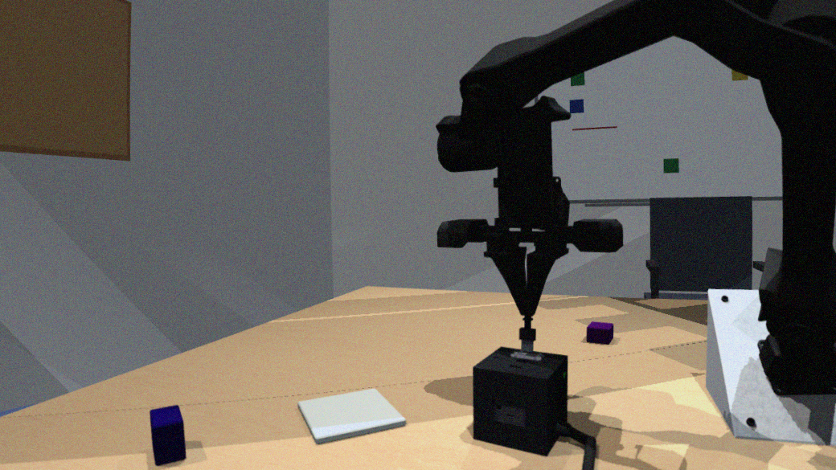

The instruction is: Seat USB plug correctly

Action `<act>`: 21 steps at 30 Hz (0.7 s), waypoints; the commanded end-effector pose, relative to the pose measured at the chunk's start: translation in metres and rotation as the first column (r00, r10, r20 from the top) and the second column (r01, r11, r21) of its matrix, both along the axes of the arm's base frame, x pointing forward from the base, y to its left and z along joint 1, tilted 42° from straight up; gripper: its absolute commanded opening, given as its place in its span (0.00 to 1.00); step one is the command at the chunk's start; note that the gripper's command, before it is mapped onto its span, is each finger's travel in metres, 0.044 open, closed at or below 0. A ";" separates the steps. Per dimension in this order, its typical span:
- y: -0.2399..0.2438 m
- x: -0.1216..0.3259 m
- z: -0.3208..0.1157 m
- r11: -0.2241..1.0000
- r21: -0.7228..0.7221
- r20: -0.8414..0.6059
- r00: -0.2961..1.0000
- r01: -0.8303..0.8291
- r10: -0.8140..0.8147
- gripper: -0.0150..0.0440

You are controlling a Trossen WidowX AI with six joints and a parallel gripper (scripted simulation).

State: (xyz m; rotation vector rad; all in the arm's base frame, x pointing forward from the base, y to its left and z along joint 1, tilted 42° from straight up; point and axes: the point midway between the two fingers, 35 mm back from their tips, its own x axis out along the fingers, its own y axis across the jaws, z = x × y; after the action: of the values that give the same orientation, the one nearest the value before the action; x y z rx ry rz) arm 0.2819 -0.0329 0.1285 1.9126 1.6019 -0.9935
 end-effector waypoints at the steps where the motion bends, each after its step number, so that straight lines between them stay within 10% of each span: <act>1: 0.000 0.000 -0.001 1.000 -0.003 -0.003 1.000 0.003 -0.003 0.25; 21: 0.002 0.000 -0.002 1.000 -0.003 -0.003 1.000 0.003 -0.003 0.25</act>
State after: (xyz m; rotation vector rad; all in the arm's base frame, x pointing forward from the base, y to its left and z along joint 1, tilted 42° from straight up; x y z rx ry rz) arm 0.2820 -0.0314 0.1265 1.9113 1.6016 -0.9948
